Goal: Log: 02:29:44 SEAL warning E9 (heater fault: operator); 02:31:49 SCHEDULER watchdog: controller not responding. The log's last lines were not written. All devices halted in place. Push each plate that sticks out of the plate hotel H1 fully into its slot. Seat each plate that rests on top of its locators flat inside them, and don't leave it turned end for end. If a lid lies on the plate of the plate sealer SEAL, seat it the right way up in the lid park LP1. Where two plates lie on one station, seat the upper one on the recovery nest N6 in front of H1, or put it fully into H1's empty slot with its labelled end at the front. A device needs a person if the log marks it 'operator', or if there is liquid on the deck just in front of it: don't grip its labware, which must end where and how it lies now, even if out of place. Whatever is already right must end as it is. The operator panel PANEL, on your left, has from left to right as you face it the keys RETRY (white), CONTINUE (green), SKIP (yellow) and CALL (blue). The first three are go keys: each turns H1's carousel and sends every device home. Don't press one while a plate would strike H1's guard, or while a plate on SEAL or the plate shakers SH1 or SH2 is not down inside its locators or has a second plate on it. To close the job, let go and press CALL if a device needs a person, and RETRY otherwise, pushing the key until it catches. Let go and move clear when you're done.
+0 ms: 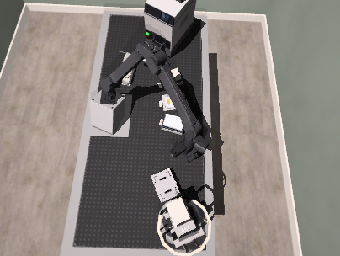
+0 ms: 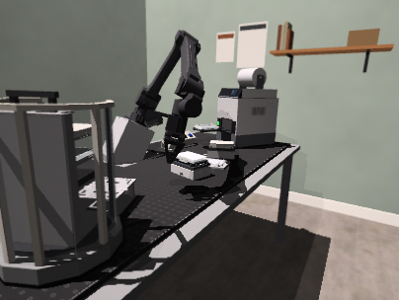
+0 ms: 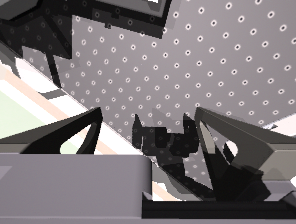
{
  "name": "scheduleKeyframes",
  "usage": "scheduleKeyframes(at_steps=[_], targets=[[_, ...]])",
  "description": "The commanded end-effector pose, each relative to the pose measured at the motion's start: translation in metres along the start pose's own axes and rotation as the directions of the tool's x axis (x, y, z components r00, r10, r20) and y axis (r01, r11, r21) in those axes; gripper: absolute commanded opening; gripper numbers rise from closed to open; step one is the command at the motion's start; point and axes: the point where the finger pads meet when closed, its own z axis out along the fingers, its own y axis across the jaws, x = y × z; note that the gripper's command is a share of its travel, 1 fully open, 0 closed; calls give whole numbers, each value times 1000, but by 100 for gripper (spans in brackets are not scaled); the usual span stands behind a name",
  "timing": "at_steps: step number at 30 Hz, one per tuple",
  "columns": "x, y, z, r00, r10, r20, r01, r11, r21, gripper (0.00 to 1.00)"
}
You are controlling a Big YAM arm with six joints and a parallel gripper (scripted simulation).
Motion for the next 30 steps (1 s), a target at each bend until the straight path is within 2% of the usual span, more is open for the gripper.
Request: scheduleKeyframes(at_steps=[1, 30], targets=[[-4, 10, -27, 1000, -4, -17, 3, 998, -58, 100], [-21, -38, -29, 1000, -2, -16, 1, 998, -57, 100]])
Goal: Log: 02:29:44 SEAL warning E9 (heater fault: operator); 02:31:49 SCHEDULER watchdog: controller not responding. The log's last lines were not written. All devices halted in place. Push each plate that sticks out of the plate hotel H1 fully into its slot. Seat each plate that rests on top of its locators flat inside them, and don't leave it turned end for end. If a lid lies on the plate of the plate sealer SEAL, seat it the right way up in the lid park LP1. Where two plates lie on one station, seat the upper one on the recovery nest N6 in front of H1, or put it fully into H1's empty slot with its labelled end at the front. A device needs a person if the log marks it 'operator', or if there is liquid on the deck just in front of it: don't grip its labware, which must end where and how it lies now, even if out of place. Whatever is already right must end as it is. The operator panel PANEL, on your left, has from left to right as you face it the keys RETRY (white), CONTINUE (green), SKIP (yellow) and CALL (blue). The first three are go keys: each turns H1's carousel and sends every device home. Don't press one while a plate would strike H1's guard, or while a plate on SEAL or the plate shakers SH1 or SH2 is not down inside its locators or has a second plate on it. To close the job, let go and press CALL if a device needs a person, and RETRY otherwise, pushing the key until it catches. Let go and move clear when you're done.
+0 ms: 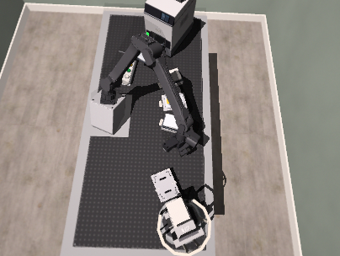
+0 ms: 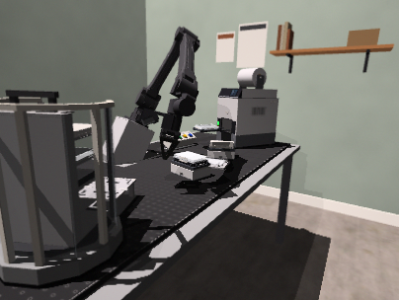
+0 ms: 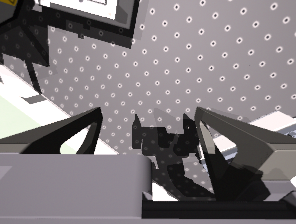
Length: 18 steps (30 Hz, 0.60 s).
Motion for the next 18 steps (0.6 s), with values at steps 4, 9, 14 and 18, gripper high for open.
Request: scheduleKeyframes(at_steps=[4, 9, 14, 18], targets=[[-8, 5, -26, 1000, 0, -17, -1, 998, -59, 100], [-10, -3, -26, 1000, 0, -17, -1, 998, -58, 100], [-13, -11, -26, 1000, 0, -17, -1, 998, -58, 100], [-15, -18, -27, 1000, 0, -17, -1, 998, -58, 100]])
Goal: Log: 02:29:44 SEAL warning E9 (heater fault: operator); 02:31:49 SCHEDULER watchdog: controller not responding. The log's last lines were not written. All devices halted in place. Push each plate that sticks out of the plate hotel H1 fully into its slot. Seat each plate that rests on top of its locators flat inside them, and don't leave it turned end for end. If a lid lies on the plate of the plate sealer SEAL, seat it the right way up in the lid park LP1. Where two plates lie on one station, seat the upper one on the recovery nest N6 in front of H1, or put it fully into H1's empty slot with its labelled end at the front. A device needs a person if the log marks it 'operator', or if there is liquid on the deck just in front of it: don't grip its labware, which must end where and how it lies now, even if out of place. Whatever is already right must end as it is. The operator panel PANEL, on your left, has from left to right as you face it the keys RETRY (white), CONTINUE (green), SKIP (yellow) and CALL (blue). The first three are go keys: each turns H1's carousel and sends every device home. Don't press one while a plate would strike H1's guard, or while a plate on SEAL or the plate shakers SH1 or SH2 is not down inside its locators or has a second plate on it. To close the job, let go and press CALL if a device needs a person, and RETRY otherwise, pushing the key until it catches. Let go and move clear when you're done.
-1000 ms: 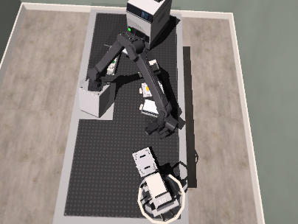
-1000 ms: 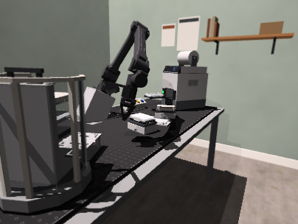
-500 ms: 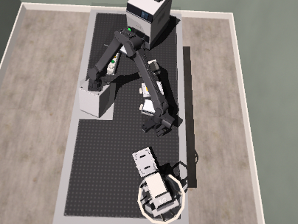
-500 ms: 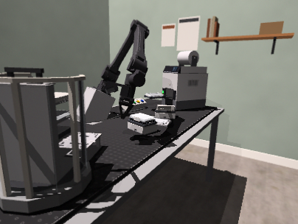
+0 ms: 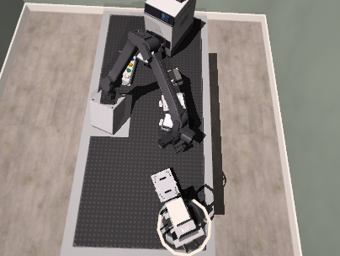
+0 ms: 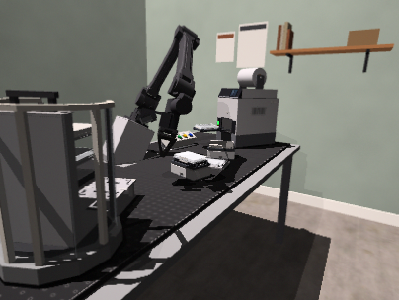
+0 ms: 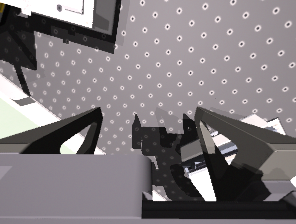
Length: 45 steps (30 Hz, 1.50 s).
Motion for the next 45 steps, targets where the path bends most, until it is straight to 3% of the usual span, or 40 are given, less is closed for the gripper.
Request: scheduleKeyframes(at_steps=[1, 21, 23, 26, 27, 28, 29, 31, 38, 39, 41, 43, 44, 45], targets=[[-7, 10, -23, 1000, 2, -17, -3, 998, -57, 100], [-15, -26, -27, 999, -32, -22, 30, 998, -58, 100], [2, -44, -29, 992, -124, -19, 124, 992, -21, 100], [4, -47, -32, 987, -157, -21, 156, 988, -17, 100], [16, -27, -46, 980, -199, -30, 197, 979, -57, 100], [17, -30, -50, 972, -231, -32, 229, 972, -56, 100], [13, -47, -45, 966, -257, -32, 256, 966, -27, 100], [12, -59, -46, 948, -317, -38, 317, 948, -10, 100], [21, -78, -65, 848, -526, -63, 526, 850, -17, 100], [25, -72, -70, 833, -550, -62, 549, 835, -32, 100], [24, -85, -73, 796, -601, -72, 601, 799, -23, 100], [24, -85, -73, 796, -601, -72, 601, 799, -23, 100], [29, -83, -81, 773, -630, -70, 629, 776, -40, 100], [27, -92, -80, 754, -652, -78, 652, 757, -29, 100]])
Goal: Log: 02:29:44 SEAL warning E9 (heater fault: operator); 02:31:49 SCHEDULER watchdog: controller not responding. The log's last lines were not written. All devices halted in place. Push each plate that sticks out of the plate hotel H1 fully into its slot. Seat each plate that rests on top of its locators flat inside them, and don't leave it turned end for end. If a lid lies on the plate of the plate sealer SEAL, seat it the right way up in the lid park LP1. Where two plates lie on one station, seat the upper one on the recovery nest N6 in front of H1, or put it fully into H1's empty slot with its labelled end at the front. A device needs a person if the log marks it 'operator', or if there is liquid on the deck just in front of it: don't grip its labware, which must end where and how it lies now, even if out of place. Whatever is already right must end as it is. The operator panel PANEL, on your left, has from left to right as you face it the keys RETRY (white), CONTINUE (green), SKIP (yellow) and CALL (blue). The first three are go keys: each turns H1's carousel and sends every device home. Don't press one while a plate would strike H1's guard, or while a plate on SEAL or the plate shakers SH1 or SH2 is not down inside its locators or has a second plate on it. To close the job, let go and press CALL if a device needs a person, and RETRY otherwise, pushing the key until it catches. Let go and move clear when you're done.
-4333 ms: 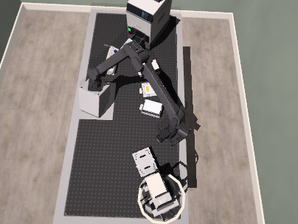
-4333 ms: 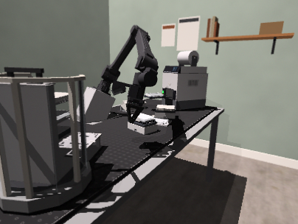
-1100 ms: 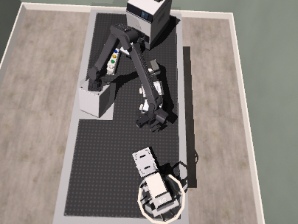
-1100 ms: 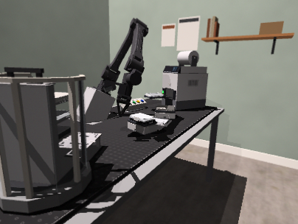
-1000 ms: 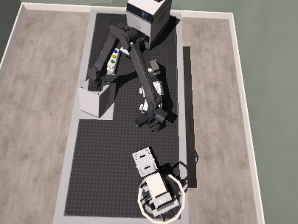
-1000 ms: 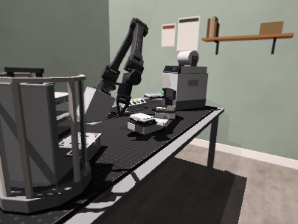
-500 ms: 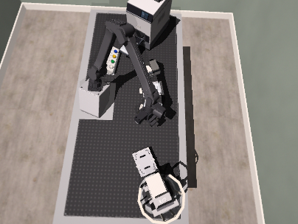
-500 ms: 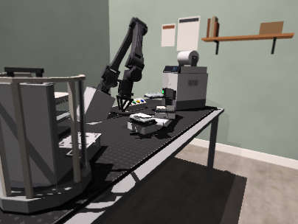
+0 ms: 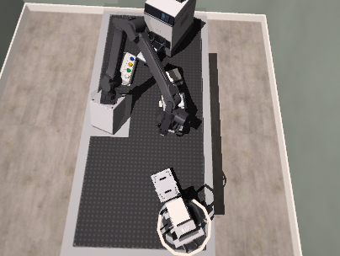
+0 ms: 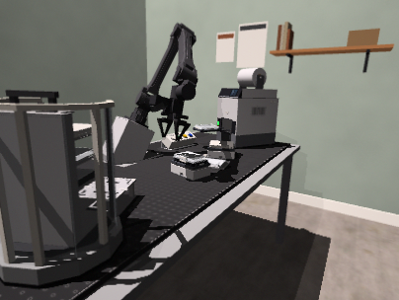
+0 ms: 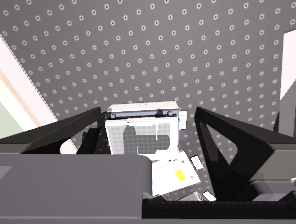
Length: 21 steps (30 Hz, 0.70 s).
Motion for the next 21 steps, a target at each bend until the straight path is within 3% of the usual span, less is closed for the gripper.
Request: scheduleKeyframes(at_steps=[1, 6, 7, 8, 13, 15, 16, 17, 21], targets=[[16, -2, -17, 985, -171, -7, 171, 985, -12, 100], [30, -12, -29, 943, -331, -24, 330, 944, -19, 100], [30, -3, -36, 930, -367, -16, 367, 930, -38, 100], [34, -15, -33, 919, -392, -31, 392, 920, -23, 100], [45, -24, -44, 849, -526, -42, 525, 850, -37, 100], [45, -24, -44, 849, -526, -42, 525, 850, -37, 100], [48, -11, -56, 827, -561, -22, 559, 827, -62, 100], [52, -30, -49, 812, -581, -48, 580, 814, -42, 100], [63, -40, -58, 728, -683, -55, 681, 730, -58, 100]])
